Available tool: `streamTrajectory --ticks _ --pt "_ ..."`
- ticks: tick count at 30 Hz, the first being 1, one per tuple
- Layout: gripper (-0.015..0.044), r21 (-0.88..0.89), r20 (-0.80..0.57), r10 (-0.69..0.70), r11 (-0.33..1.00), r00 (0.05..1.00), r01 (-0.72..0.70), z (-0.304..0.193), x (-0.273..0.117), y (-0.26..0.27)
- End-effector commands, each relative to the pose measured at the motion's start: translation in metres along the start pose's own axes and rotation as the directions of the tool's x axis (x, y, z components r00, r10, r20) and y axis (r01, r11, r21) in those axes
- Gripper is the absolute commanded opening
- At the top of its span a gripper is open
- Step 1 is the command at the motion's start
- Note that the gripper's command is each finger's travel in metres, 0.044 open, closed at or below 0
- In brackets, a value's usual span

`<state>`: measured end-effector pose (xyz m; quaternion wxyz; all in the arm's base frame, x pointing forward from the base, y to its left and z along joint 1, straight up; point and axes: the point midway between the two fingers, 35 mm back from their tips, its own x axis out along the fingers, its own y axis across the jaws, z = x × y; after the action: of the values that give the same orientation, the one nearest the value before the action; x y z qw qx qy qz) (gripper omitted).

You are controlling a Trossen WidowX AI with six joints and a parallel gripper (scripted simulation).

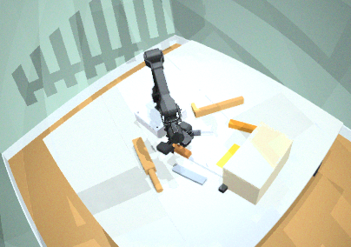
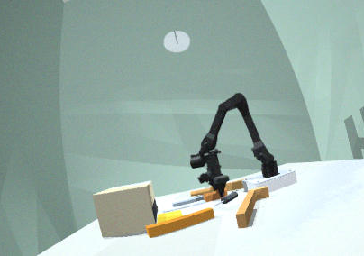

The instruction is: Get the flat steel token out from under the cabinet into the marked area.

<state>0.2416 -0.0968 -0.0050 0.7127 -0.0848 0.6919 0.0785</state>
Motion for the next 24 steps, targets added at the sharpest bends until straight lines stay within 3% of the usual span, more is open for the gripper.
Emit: streamTrajectory --ticks 1,4,13,17,24 --pt "0.0244 0.0 0.0 0.0 1.0 1.0 0.0 0.0 0.0 0.0" --pt "0.0165 0.0 0.0 0.0 1.0 1.0 0.0 0.0 0.0 0.0" --pt "0.0105 0.0 0.0 0.0 1.0 1.0 0.0 0.0 0.0 0.0" --pt "0.0 0.0 0.0 0.0 1.0 1.0 0.0 0.0 0.0 0.0" --pt "0.0 0.0 -0.001 0.001 1.0 1.0 -0.001 0.0042 -0.0001 -0.0001"
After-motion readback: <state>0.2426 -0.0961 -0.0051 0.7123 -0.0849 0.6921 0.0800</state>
